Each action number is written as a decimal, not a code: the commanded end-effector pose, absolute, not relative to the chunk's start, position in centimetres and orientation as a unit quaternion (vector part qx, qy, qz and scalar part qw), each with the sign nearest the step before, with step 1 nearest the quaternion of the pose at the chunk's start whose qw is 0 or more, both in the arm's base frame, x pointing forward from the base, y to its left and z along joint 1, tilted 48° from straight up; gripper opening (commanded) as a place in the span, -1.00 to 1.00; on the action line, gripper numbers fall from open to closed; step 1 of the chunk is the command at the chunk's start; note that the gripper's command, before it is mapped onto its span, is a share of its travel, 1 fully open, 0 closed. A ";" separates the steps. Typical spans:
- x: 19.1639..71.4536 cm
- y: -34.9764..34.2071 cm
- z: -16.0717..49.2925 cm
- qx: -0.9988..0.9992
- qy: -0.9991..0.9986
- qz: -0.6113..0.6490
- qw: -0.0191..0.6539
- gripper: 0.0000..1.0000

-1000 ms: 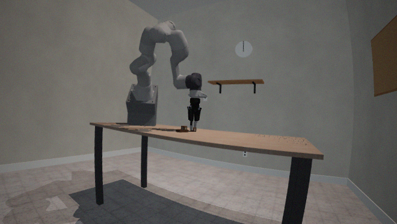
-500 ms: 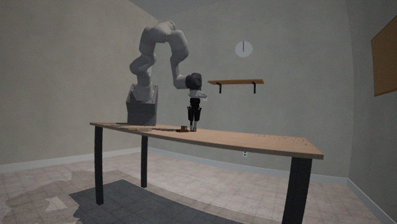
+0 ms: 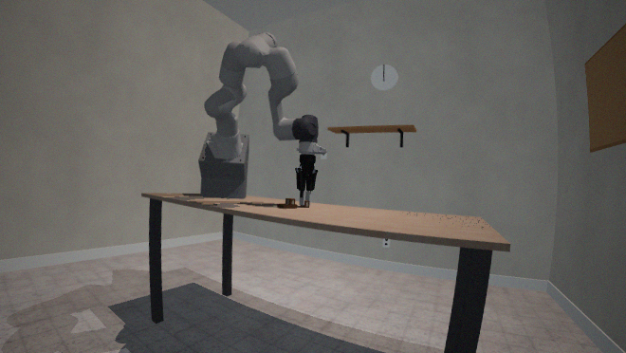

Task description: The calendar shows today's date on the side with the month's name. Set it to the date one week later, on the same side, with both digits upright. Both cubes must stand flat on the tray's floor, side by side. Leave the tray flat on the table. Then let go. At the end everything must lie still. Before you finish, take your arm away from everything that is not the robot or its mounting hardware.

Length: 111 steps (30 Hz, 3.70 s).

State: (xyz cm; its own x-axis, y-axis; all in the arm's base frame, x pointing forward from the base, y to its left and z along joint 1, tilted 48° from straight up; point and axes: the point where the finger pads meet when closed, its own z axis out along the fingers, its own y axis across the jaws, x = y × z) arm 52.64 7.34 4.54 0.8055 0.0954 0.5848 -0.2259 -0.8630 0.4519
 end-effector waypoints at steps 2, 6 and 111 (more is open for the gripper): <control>52.7 7.2 4.5 0.914 -0.039 0.310 0.258 -0.66; 52.7 7.2 4.5 0.914 -0.039 0.310 0.258 -0.66; 47.8 11.7 10.5 0.914 -0.039 0.310 0.258 1.00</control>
State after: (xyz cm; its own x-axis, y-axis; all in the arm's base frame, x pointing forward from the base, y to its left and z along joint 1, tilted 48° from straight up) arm 47.92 11.64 10.47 0.8017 0.0761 0.5928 -0.2416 -0.8660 0.4379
